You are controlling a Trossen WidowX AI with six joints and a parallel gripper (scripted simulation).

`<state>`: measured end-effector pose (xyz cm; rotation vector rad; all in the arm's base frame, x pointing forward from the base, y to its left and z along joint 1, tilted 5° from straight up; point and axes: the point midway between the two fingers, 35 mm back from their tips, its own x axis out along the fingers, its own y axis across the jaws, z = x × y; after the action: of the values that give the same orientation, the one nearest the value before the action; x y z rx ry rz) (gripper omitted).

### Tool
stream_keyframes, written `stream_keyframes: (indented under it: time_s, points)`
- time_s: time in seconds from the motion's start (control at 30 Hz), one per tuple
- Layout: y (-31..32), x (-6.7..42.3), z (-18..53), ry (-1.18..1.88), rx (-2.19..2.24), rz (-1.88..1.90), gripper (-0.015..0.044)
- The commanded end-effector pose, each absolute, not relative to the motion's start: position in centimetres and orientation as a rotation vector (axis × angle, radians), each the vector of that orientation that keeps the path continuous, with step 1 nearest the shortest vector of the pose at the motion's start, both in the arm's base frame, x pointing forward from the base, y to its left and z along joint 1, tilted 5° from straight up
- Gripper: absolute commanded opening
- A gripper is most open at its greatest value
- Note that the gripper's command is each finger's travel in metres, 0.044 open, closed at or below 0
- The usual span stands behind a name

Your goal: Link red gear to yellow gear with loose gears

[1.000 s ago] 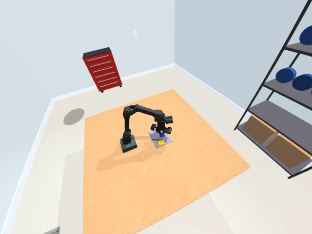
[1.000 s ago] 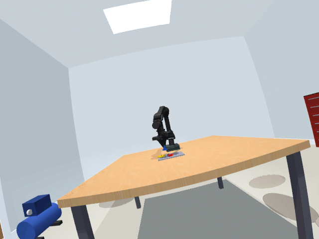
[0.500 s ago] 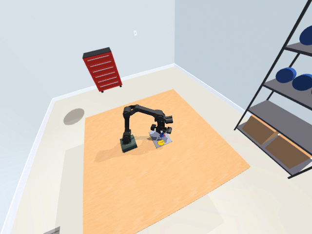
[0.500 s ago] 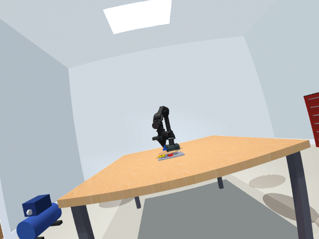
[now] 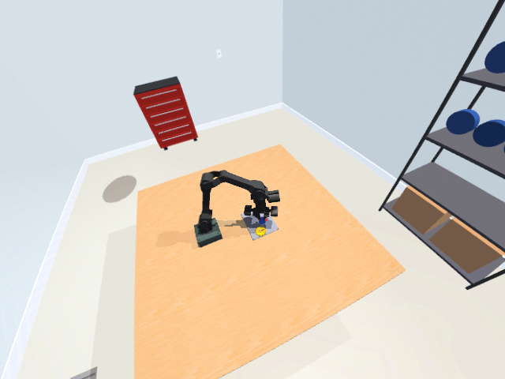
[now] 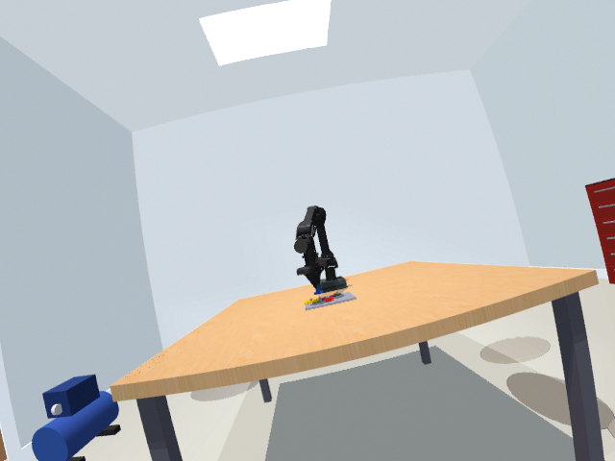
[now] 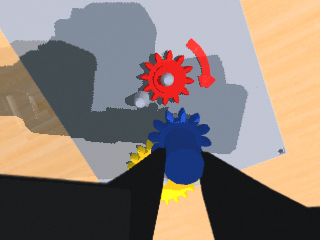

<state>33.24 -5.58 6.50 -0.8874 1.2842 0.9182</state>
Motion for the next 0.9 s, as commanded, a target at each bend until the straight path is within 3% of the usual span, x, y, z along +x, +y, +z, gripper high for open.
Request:
stream_keyframes:
  time_s: [0.0,0.63,0.87]
  points:
    - [-5.5,33.3,5.9,1.286,-0.877,0.915,0.0]
    - [-5.3,33.3,3.9,1.414,-0.536,0.602,0.0]
    - [-5.3,33.4,3.8,1.397,-0.59,0.652,0.0]
